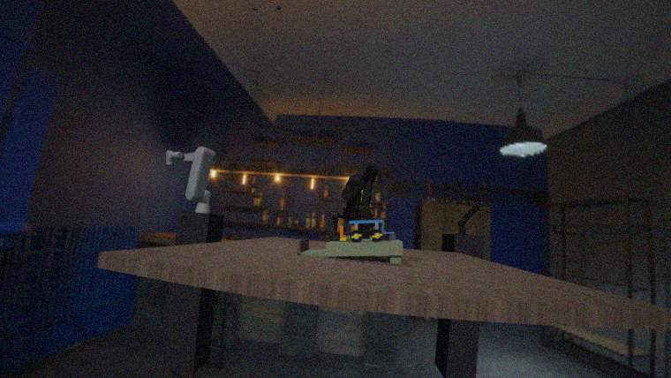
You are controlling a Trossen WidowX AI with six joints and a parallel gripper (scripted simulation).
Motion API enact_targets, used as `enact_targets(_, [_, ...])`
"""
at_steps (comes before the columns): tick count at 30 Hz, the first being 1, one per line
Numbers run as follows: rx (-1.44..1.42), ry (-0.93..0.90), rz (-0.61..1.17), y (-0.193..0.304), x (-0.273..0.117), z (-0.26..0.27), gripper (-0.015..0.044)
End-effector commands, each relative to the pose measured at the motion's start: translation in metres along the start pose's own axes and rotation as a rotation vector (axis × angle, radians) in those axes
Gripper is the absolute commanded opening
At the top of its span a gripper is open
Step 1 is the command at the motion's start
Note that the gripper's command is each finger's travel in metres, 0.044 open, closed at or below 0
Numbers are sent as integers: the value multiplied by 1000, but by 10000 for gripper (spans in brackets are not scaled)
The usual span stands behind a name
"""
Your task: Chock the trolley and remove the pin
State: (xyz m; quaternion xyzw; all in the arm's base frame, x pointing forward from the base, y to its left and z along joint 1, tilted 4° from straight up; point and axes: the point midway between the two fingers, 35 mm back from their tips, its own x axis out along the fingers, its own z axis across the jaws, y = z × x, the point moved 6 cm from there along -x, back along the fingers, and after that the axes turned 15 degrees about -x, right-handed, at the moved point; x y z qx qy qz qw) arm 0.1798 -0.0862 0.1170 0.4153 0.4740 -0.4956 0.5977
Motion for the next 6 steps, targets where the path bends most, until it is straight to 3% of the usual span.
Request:
enact_targets(1, [6, -10, 9, 0, -14, 3, 440])
enact_targets(6, [6, -10, 10, 0, -29, 6, 440])
